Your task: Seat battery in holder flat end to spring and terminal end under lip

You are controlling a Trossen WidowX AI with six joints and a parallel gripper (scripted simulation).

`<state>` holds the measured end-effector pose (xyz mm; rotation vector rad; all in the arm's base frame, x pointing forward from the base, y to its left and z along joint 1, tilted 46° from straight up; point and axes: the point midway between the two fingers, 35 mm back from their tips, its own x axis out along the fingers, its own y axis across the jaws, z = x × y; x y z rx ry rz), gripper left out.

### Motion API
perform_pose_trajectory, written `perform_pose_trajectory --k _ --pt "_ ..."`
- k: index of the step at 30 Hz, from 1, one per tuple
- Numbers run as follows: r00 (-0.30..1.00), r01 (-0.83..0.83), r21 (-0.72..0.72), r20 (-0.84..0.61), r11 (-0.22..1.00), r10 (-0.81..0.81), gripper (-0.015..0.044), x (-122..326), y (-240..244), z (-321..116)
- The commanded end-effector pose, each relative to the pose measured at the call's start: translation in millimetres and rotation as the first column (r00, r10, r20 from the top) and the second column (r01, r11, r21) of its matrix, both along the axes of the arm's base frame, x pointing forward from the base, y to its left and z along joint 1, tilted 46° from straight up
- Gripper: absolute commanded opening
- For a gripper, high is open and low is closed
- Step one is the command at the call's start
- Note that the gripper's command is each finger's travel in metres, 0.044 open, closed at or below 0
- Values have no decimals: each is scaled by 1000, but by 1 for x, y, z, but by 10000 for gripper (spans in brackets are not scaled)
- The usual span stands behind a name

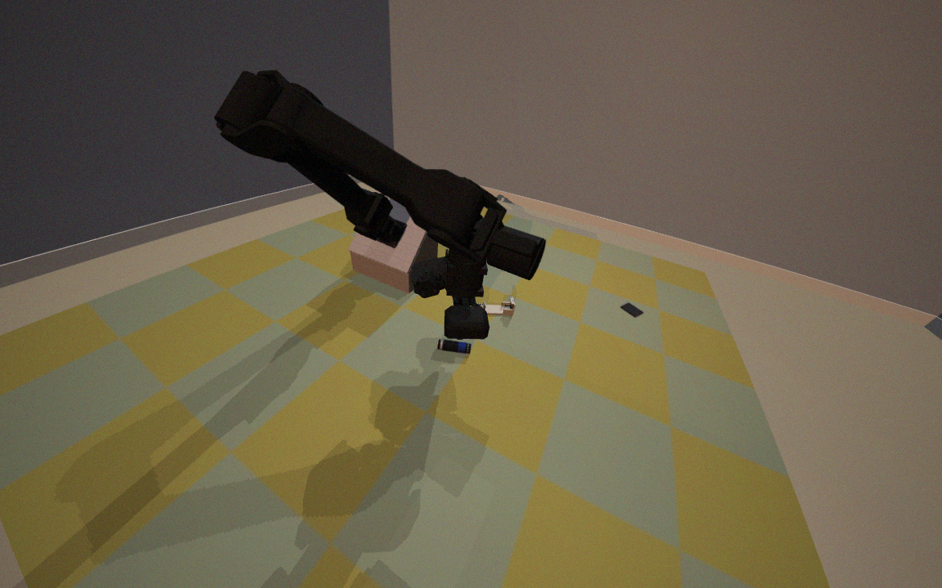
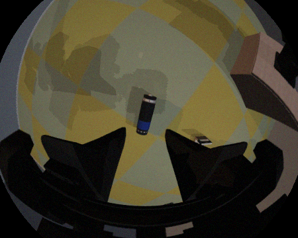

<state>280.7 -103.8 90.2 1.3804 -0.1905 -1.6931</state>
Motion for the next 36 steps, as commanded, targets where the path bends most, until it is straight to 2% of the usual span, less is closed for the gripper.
perform_pose_trajectory --k 1,36 --pt "987 110 10 120 994 -110 225 -5 -5 -2" --pt "987 110 10 120 994 -111 225 -2 -36 -32"
